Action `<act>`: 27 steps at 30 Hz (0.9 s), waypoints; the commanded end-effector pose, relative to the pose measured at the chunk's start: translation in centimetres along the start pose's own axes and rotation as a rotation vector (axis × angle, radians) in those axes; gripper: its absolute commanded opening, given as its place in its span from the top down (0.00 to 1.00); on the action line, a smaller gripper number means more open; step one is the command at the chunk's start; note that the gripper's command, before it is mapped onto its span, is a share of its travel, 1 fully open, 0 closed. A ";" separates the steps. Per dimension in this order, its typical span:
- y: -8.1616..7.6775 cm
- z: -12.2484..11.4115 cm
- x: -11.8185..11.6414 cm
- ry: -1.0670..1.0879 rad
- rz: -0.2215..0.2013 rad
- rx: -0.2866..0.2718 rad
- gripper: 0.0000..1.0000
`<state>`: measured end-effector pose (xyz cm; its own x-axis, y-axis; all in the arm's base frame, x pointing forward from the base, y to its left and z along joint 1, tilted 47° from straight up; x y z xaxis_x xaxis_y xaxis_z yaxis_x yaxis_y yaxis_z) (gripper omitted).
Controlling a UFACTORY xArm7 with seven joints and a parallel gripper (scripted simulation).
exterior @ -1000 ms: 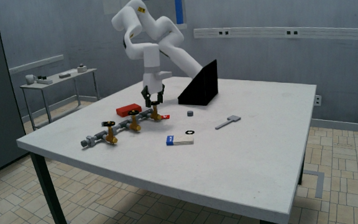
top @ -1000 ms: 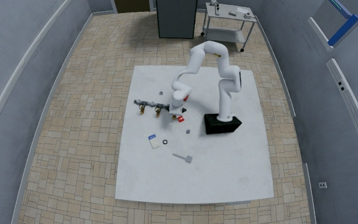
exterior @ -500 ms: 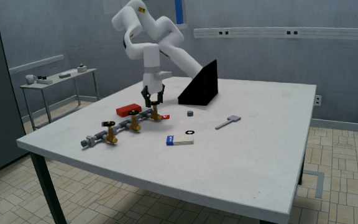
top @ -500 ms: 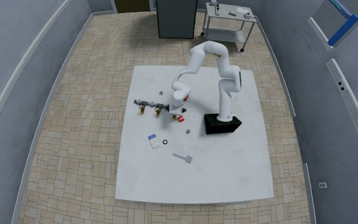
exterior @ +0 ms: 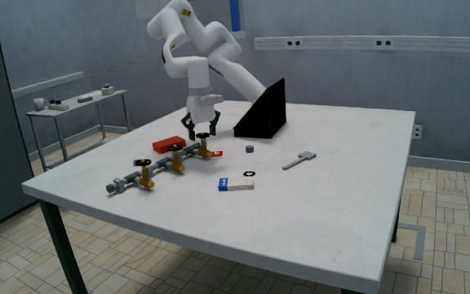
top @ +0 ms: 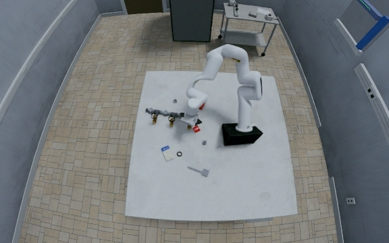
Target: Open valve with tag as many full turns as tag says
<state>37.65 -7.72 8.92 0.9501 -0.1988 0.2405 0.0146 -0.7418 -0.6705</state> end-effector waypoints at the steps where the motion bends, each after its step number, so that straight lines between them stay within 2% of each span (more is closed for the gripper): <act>1: -0.1 0.1 0.0 0.209 -0.013 0.002 0.00; 3: -0.1 0.1 0.0 0.209 -0.013 0.002 0.00; 18: -0.1 0.1 0.2 1.156 0.009 0.007 0.00; 20: -0.1 0.1 0.2 1.156 0.009 0.007 0.00; 21: -0.1 0.1 0.1 1.330 0.007 0.007 0.00; 27: -0.1 0.0 0.2 1.646 0.023 0.003 0.00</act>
<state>37.90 -7.89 9.11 -0.1751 -0.6829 0.7093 -0.0195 -0.7178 -0.6959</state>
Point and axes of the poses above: the point where the finger pads meet when closed, its own y axis out along the fingers, its own x axis across the jaws, z = x × y, the point moved 7 cm from there along -y, back along the fingers, and after that the axes turned 12 degrees about -y, right-handed, at the moved point
